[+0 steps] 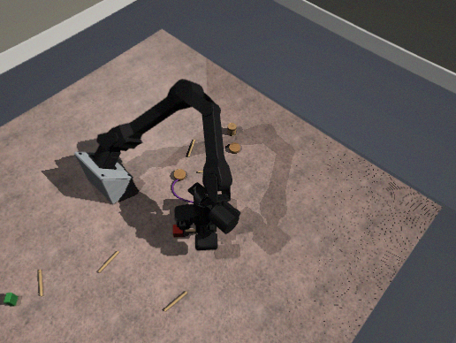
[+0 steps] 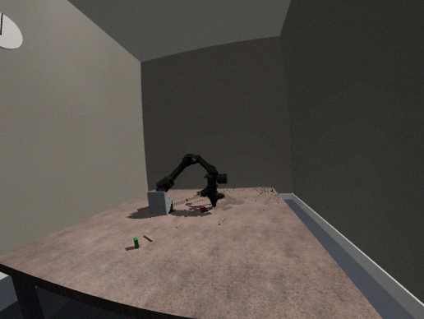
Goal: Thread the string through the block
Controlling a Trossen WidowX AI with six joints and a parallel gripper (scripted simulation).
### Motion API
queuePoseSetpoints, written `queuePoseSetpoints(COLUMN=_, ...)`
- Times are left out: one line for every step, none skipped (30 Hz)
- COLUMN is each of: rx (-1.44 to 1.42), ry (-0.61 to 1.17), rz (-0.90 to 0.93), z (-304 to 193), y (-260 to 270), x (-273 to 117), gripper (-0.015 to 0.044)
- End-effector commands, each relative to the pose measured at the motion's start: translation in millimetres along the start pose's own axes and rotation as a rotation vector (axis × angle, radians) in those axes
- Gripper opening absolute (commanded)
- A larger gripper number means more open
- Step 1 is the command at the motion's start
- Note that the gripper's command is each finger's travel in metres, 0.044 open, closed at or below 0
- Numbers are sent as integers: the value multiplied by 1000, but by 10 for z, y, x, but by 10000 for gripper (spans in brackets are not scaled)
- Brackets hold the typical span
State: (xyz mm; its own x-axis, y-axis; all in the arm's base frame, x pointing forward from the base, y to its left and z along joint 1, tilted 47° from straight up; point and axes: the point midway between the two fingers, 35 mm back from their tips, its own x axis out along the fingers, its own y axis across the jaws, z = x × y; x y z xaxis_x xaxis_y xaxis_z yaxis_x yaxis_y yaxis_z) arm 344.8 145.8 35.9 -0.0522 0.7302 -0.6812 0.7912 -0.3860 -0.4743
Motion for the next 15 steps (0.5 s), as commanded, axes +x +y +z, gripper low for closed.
queuePoseSetpoints(rx=-3, ry=8, rz=-1, z=36, y=-6, x=-14, gripper=0)
queuePoseSetpoints(rx=-3, ry=9, rz=-1, z=46, y=-8, x=-14, gripper=0)
queuePoseSetpoints(rx=-3, ry=9, rz=-1, z=52, y=-9, x=-16, gripper=0)
queuePoseSetpoints(rx=-3, ry=9, rz=-1, z=51, y=-9, x=-17, gripper=0)
queuePoseSetpoints(rx=-3, ry=9, rz=-1, z=50, y=-8, x=-17, gripper=0)
queuePoseSetpoints(rx=-3, ry=10, rz=-1, z=47, y=-8, x=-18, gripper=0)
queuePoseSetpoints(rx=-3, ry=10, rz=-1, z=43, y=-7, x=-19, gripper=0)
queuePoseSetpoints(rx=-3, ry=10, rz=-1, z=38, y=-6, x=-19, gripper=0)
queuePoseSetpoints(rx=-3, ry=10, rz=-1, z=33, y=-6, x=-19, gripper=0)
queuePoseSetpoints(rx=-3, ry=10, rz=-1, z=29, y=-5, x=-18, gripper=0)
queuePoseSetpoints(rx=-3, ry=10, rz=-1, z=25, y=-4, x=-17, gripper=0)
queuePoseSetpoints(rx=-3, ry=10, rz=-1, z=22, y=-4, x=-16, gripper=0)
queuePoseSetpoints(rx=-3, ry=10, rz=-1, z=18, y=-4, x=-15, gripper=0)
queuePoseSetpoints(rx=-3, ry=10, rz=-1, z=15, y=-5, x=-13, gripper=0)
queuePoseSetpoints(rx=-3, ry=10, rz=-1, z=12, y=-6, x=-11, gripper=0)
